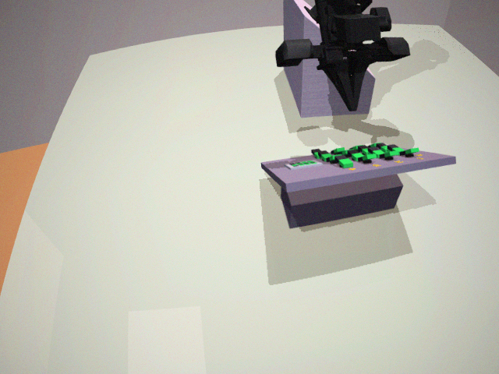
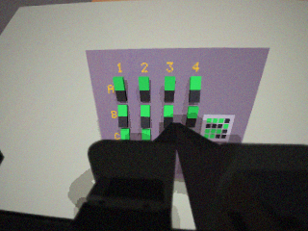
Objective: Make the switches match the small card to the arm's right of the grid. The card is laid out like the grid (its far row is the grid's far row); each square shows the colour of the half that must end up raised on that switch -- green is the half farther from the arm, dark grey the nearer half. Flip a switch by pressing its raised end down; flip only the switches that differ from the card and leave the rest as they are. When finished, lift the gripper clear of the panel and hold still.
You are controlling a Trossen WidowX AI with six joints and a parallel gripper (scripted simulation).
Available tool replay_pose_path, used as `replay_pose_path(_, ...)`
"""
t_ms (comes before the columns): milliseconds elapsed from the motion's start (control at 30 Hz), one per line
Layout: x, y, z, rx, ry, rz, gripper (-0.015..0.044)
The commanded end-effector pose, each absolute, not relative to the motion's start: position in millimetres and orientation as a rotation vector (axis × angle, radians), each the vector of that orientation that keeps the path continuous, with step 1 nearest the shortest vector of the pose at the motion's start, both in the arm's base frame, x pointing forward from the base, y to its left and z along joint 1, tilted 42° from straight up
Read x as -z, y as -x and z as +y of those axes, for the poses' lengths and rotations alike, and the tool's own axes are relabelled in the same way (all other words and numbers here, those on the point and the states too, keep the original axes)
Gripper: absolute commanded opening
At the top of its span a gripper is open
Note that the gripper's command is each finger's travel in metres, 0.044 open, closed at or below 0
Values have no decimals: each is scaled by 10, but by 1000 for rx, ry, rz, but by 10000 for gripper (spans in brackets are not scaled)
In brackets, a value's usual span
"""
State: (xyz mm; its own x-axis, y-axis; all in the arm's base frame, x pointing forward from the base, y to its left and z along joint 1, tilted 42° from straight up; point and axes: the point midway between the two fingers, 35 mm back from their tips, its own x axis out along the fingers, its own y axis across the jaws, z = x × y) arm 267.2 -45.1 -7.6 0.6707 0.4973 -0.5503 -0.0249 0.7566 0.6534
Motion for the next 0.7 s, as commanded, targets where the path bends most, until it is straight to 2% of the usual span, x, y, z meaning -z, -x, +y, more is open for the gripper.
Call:
replay_pose_path(0, 58, -2611, -403, -328, -665, 798, 0)
replay_pose_path(400, -89, -2170, 334, -329, -671, 799, 0)
replay_pose_path(667, 28, -2284, 427, -325, -668, 794, 0)
